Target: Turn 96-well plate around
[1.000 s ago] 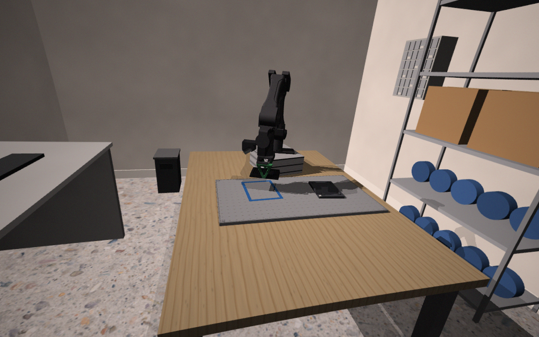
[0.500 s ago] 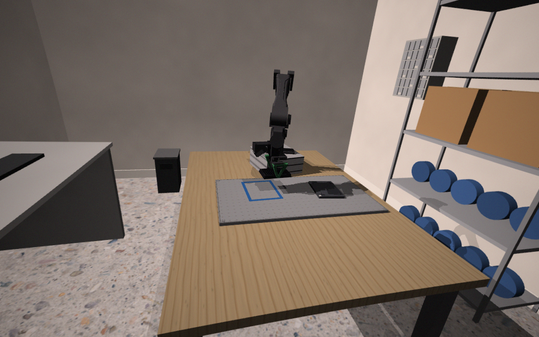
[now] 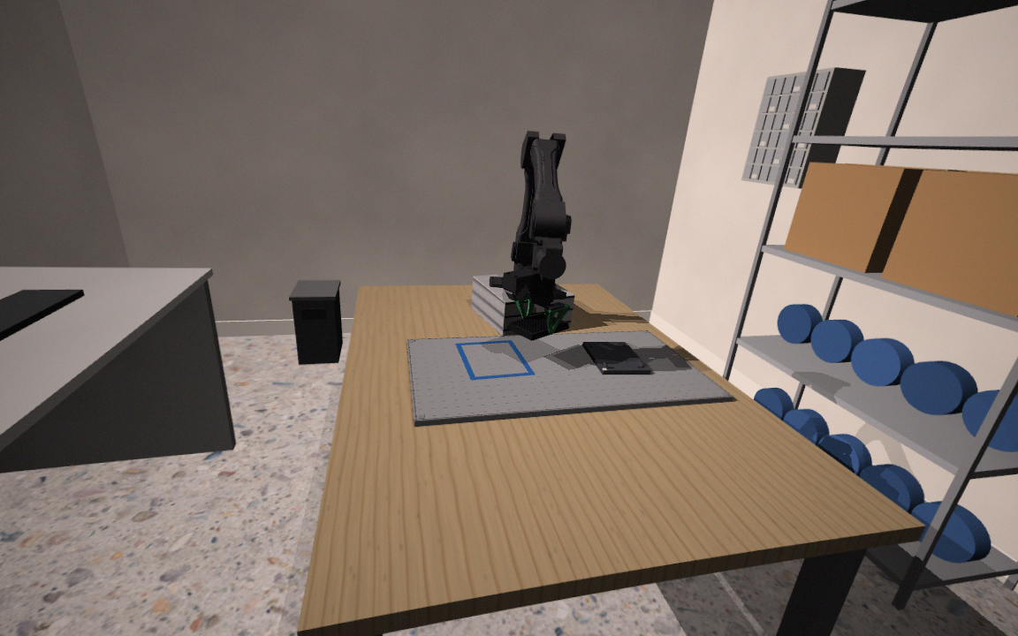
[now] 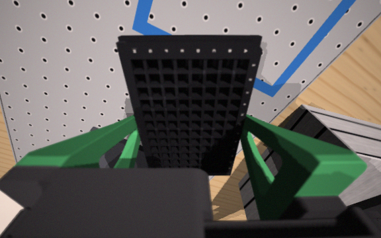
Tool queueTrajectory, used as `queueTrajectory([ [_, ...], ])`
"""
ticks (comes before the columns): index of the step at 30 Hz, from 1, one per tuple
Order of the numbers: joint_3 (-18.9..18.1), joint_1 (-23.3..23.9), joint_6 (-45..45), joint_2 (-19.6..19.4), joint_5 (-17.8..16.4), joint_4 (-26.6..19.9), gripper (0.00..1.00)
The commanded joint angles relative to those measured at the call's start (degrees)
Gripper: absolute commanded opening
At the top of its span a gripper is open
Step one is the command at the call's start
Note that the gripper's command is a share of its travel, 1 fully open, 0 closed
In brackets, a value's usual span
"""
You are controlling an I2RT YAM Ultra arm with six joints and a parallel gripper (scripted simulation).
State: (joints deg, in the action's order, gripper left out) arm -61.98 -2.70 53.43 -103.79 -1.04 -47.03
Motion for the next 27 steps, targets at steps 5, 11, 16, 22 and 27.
queueTrajectory([
  [5, -0.30, -3.45, 2.27, 1.14, 0.45, -0.17, 0.00],
  [11, -0.73, -7.18, 6.00, 1.00, 0.57, -0.43, 0.00],
  [16, -1.08, -9.03, 7.84, 0.83, 0.63, -0.59, 0.00],
  [22, -2.01, -12.68, 11.49, 0.30, 0.75, -0.97, 0.00],
  [27, -3.03, -15.66, 14.47, -0.33, 0.85, -1.35, 0.00],
])
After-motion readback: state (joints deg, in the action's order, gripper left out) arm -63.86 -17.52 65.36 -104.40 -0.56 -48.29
